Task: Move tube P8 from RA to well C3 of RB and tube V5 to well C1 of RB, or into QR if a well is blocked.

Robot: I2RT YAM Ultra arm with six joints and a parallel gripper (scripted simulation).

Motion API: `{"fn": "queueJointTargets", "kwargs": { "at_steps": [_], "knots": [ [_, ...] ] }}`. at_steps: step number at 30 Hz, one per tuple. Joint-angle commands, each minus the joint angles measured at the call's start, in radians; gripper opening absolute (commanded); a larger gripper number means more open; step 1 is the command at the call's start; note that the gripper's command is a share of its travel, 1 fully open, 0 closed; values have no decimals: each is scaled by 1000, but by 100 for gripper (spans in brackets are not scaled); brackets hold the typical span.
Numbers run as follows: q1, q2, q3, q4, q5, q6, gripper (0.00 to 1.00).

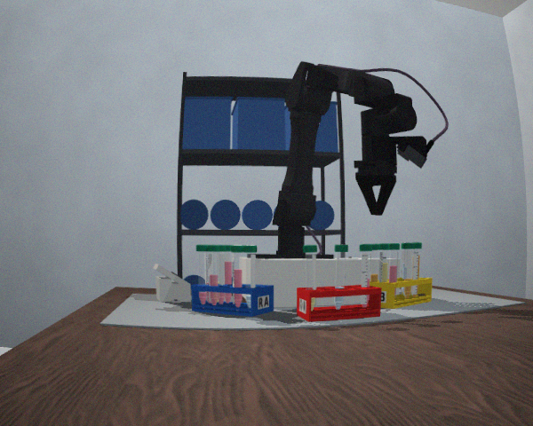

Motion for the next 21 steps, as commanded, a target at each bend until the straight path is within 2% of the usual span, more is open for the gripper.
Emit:
{"fn": "queueJointTargets", "kwargs": {
  "at_steps": [1, 9, 14, 17, 21],
  "knots": [
    [-36, -55, -27, 21, -8, 57, 30],
    [-199, -103, -91, 32, 2, 161, 30],
    [-309, -118, -103, 37, 5, 218, 30],
    [-334, -119, -94, 38, -3, 228, 30],
    [-343, -117, -98, 37, -7, 339, 30]
  ]
}}
